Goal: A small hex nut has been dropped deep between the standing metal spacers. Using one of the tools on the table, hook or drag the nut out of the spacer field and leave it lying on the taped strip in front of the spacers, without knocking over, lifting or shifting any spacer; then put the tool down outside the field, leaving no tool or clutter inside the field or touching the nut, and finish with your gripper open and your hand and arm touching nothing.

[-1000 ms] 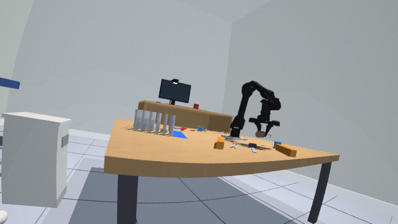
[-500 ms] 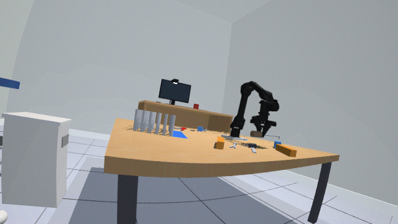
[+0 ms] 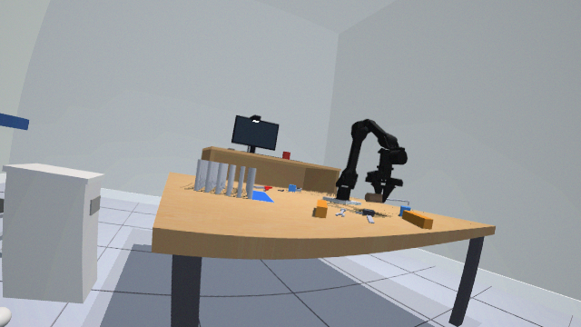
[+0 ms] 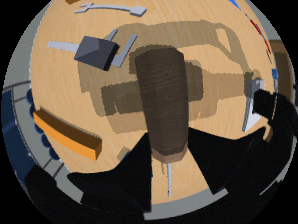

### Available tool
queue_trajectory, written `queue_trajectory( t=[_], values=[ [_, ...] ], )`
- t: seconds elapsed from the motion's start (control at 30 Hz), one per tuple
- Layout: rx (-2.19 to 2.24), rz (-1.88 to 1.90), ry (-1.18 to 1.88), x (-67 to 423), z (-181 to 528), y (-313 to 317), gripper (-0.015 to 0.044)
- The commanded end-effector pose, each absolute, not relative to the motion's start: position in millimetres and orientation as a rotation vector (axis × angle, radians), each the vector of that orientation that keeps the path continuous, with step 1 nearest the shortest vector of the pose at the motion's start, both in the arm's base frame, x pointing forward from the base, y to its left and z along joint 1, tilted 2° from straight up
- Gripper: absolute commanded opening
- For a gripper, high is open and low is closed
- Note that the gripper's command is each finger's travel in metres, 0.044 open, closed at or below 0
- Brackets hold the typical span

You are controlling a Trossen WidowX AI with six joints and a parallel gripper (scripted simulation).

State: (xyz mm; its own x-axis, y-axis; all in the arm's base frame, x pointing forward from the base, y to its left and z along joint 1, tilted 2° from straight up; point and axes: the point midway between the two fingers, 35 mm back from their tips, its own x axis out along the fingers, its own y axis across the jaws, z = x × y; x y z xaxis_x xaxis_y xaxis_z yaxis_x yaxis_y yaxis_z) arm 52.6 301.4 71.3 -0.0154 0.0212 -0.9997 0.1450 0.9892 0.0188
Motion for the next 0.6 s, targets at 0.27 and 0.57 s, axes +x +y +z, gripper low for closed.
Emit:
queue_trajectory(
  t=[0.27, 0.57],
  values=[
    [0.13, -0.101, 1.586, 52, 50, 302, 0.0],
    [0.13, -0.1, 1.585, 52, 36, 302, 0.0]
  ],
)
